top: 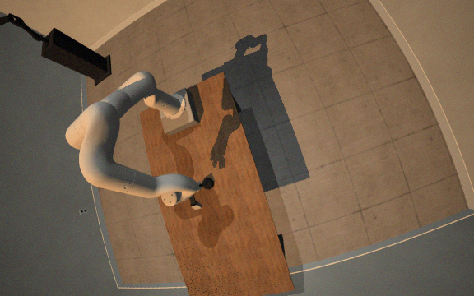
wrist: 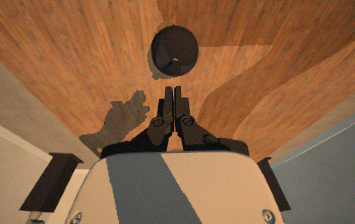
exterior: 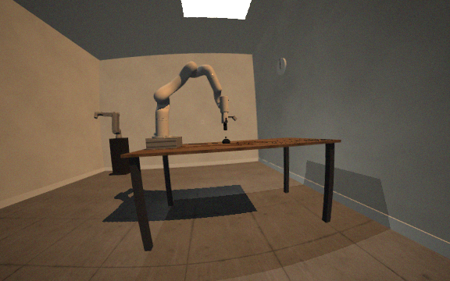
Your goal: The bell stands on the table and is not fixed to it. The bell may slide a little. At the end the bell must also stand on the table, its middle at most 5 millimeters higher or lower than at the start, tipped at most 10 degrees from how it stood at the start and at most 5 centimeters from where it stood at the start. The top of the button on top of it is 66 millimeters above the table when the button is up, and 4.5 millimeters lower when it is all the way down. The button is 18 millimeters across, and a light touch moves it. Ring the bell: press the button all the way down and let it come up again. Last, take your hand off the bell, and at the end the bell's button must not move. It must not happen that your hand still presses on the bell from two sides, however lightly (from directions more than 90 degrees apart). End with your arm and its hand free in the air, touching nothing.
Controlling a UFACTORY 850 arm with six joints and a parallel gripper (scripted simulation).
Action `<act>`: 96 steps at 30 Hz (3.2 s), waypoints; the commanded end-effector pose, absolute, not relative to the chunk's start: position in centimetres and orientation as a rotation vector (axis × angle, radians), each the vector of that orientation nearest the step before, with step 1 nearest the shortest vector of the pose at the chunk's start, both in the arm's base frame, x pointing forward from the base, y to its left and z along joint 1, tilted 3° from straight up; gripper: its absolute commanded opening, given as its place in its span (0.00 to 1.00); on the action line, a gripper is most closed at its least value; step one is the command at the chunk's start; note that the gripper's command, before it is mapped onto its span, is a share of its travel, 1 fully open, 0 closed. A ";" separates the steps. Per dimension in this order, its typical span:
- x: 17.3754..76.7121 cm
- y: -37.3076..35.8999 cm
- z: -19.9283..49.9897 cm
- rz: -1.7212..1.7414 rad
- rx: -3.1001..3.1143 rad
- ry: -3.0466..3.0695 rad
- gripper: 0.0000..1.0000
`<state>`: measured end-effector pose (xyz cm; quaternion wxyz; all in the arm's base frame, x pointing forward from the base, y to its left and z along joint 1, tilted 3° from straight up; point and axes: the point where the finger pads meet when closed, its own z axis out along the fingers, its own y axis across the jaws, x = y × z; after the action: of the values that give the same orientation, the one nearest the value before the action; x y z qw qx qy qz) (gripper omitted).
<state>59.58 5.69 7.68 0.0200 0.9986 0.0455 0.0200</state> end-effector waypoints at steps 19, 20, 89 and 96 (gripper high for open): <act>59.9 5.5 3.8 0.065 3.097 0.140 0.00; 59.9 5.5 3.6 0.065 3.097 0.140 0.00; 60.0 5.3 0.8 0.065 3.097 0.140 0.00; 60.0 5.3 0.8 0.065 3.097 0.140 0.00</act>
<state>59.92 5.34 0.91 0.0207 0.9986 0.0453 0.0192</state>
